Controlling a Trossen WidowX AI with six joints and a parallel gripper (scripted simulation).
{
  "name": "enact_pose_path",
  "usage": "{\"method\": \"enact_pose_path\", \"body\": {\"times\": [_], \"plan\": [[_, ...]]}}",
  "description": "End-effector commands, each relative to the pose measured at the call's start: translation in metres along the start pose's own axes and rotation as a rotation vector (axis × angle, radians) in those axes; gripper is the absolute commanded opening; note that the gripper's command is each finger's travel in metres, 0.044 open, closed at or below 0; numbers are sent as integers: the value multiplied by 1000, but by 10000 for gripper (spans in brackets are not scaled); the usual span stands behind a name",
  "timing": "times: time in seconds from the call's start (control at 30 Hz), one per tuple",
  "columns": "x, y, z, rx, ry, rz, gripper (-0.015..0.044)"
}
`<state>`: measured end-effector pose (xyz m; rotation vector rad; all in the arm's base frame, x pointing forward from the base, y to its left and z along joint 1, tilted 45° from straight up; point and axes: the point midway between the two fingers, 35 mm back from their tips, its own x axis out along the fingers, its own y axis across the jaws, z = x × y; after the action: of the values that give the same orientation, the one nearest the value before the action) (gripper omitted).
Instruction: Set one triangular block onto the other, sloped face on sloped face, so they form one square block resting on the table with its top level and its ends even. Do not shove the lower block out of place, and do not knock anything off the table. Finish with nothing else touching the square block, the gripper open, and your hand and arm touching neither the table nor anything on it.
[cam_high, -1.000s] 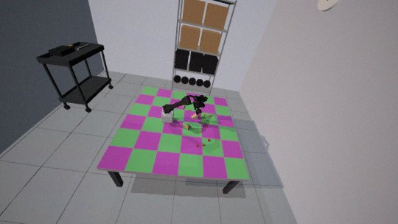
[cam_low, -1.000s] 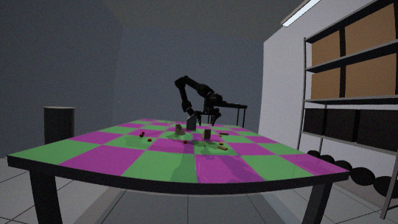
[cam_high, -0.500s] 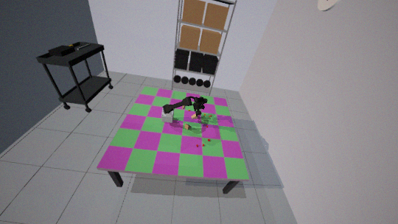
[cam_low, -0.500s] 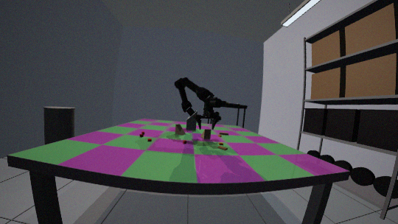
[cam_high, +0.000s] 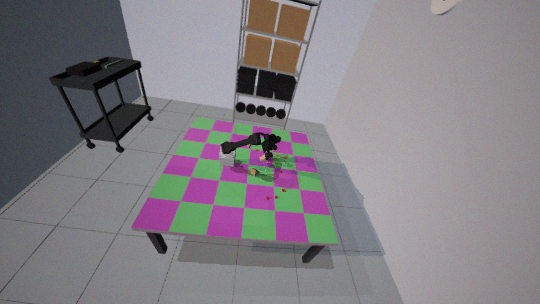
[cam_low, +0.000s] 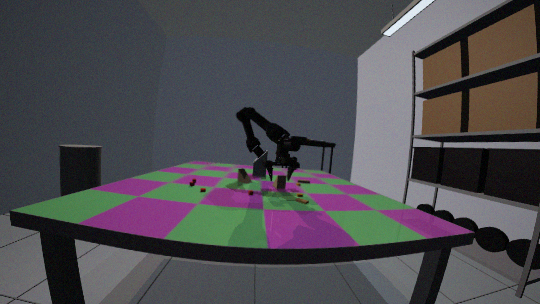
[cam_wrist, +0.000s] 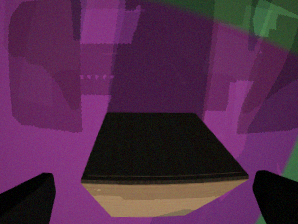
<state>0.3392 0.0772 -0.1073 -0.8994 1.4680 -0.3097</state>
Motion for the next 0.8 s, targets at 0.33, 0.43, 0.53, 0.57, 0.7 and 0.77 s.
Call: {"method": "enact_pose_path", "body": {"times": [0.33,0.43,0.53,0.57,0.7,0.77], "plan": [[24,0,-2,-8,2,-8,440],[29,0,-2,-8,2,-10,440],[31,0,-2,-8,2,-10,440],[31,0,-2,-8,2,-10,414],[31,0,-2,-8,2,-10,309],[31,0,-2,-8,2,-10,256]]}}
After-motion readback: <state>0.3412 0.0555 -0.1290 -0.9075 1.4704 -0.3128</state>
